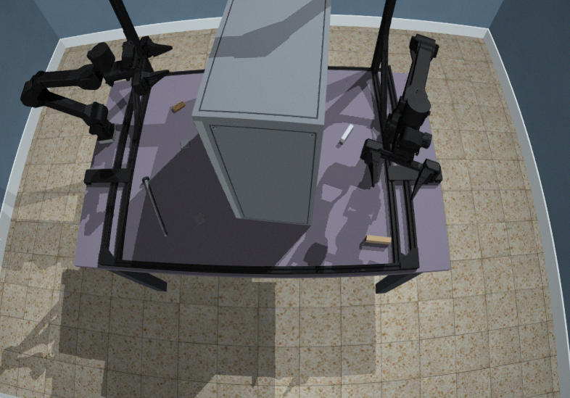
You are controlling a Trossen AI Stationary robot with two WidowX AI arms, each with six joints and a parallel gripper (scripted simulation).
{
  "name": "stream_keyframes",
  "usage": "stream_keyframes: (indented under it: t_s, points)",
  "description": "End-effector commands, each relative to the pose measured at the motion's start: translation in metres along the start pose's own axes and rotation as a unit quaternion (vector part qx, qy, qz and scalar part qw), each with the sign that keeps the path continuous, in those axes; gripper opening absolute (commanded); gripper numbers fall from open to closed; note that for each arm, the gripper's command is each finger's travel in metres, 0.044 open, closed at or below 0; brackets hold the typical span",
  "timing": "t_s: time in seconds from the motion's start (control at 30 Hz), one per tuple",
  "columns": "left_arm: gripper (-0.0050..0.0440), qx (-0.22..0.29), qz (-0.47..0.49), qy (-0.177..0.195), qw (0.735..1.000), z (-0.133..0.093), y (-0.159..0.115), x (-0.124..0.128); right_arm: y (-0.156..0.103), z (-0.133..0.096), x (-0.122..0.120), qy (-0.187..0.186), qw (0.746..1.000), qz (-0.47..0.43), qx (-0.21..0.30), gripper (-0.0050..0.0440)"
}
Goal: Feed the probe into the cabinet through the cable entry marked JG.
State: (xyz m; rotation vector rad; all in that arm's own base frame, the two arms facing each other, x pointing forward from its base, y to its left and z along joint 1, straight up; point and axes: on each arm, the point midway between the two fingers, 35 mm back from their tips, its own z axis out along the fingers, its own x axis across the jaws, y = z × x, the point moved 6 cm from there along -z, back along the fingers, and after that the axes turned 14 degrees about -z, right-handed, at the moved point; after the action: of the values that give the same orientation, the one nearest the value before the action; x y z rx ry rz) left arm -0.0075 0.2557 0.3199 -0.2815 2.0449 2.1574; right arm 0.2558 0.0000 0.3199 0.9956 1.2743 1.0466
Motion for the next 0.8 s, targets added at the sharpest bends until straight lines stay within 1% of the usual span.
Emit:
stream_keyframes:
  t_s: [0.0, 0.53, 0.57, 0.6, 0.63, 0.67, 0.7, 0.77]
  points:
    - [0.044, 0.0, 0.0, 0.0, 1.0, 0.0, 0.0, 0.0, 0.0, 0.0, 0.0, 0.0, 1.0, 0.0, 0.0, 0.044]
    - [0.044, 0.0, 0.0, 0.0, 1.0, 0.0, 0.0, 0.0, 0.0, 0.0, 0.0, 0.0, 1.0, 0.0, 0.0, 0.044]
    - [0.044, -0.007, 0.0, -0.002, 1.0, -0.001, 0.004, -0.001, -0.002, 0.0, 0.001, 0.002, 1.0, 0.0, 0.008, 0.044]
    - [0.044, -0.027, 0.0, -0.007, 1.0, -0.006, 0.018, -0.004, -0.01, 0.0, 0.002, 0.008, 1.0, 0.0, 0.03, 0.044]
    - [0.044, -0.06, 0.0, -0.015, 0.998, -0.014, 0.04, -0.01, -0.022, -0.002, 0.005, 0.017, 0.998, 0.0, 0.068, 0.044]
    - [0.044, -0.093, 0.0, -0.023, 0.995, -0.025, 0.062, -0.015, -0.03, -0.003, 0.007, 0.024, 0.995, 0.0, 0.095, 0.044]
    - [0.044, -0.102, 0.0, -0.025, 0.994, -0.027, 0.067, -0.017, -0.036, -0.005, 0.009, 0.029, 0.993, 0.0, 0.116, 0.044]
    - [0.044, -0.137, 0.0, -0.034, 0.99, -0.041, 0.089, -0.022, -0.049, -0.008, 0.012, 0.039, 0.987, 0.0, 0.158, 0.044]
